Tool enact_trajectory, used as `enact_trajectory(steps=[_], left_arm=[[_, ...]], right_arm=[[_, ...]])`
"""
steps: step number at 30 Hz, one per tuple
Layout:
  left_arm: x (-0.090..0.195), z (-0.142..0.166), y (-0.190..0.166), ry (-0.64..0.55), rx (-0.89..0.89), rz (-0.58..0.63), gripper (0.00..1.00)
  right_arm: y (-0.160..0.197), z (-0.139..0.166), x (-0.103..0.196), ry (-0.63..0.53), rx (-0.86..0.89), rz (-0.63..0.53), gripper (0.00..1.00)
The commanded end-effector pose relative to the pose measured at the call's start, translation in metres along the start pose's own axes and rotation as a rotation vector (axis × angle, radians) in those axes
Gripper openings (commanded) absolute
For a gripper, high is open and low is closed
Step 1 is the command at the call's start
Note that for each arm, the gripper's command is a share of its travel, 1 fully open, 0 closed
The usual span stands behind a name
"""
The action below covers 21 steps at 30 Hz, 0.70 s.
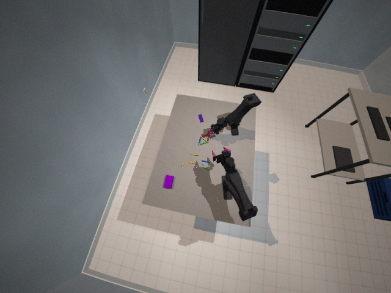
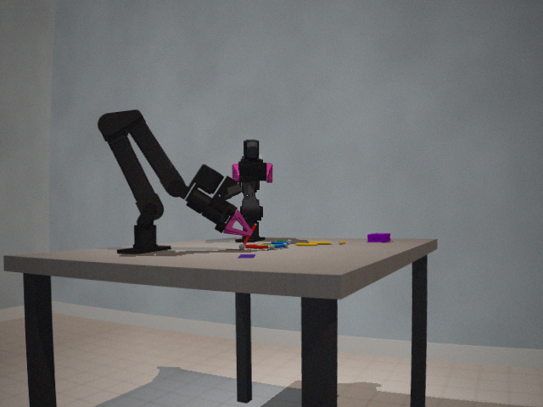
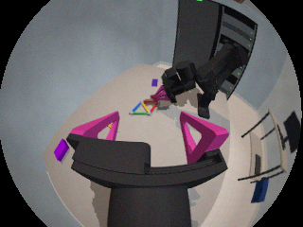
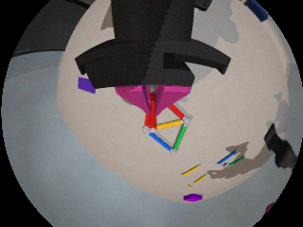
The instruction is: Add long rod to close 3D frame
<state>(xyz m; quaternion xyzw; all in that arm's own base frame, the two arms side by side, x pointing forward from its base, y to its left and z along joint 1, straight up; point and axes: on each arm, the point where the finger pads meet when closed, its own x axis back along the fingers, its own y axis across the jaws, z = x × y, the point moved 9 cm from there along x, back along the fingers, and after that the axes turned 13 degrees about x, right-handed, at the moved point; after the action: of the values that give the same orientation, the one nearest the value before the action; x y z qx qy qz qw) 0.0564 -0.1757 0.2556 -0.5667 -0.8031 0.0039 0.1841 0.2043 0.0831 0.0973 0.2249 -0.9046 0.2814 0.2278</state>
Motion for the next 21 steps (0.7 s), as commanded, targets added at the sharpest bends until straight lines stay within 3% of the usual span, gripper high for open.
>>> enact_trajectory(steps=[1, 6, 13, 15, 21], left_arm=[[0.000, -0.009, -0.004, -0.038, -0.004, 0.032, 1.00], [-0.024, -0.016, 0.004, 0.006, 0.002, 0.000, 1.00], [-0.084, -0.018, 0.029, 0.202, 0.045, -0.123, 1.00], [-0.084, -0.018, 0.029, 0.202, 0.045, -0.123, 1.00], [-0.144, -0.011, 0.052, 0.408, 0.084, -0.223, 1.00]], right_arm=[[-0.003, -0.007, 0.000, -0.039, -0.002, 0.012, 0.00], [-0.004, -0.007, -0.001, -0.042, -0.003, 0.014, 0.00], [-0.004, -0.007, -0.001, -0.042, -0.003, 0.014, 0.00], [-0.004, -0.007, -0.001, -0.042, -0.003, 0.014, 0.00], [-0.004, -0.006, 0.000, -0.036, -0.003, 0.017, 0.00]])
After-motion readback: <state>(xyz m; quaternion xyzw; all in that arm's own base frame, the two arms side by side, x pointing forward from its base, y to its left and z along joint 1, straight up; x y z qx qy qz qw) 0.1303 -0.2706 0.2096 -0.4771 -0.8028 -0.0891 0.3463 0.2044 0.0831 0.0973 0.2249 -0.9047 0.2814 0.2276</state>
